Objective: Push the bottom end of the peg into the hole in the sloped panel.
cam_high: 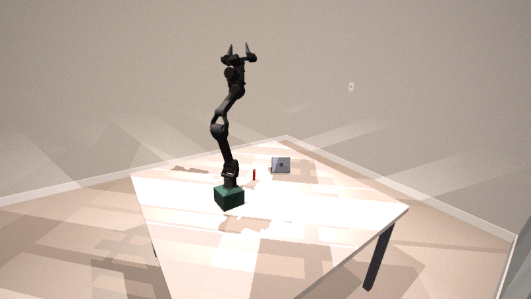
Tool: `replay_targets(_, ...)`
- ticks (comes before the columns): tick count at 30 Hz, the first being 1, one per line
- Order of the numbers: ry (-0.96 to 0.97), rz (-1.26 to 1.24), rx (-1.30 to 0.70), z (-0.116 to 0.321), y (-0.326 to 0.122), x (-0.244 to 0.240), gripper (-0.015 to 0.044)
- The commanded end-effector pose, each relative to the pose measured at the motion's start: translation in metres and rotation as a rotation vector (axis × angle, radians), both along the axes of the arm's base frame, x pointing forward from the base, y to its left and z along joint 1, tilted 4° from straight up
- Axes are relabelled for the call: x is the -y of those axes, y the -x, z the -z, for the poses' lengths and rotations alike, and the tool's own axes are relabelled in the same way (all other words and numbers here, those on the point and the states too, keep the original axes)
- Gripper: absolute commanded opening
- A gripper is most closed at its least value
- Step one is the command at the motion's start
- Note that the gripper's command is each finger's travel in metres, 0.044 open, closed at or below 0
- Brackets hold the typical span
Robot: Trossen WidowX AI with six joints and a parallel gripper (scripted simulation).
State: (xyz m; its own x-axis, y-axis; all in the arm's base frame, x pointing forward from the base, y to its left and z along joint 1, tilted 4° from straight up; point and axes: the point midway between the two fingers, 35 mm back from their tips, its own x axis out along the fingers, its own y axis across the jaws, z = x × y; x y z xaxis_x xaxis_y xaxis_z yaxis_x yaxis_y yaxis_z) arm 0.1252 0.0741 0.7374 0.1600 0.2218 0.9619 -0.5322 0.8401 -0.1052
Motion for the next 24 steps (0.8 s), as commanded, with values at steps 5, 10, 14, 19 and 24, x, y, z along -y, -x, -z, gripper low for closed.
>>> replay_targets(5, 0.045, 0.086, -0.057, 0.01, -0.024, -0.009, 0.044)
replay_targets(10, 0.12, 0.205, -0.133, 0.026, -0.057, -0.02, 0.044)
replay_targets(14, 0.189, 0.297, -0.191, 0.041, -0.082, -0.029, 0.044)
replay_targets(19, 0.286, 0.408, -0.256, 0.063, -0.113, -0.04, 0.044)
replay_targets(24, 0.394, 0.512, -0.315, 0.088, -0.141, -0.049, 0.044)
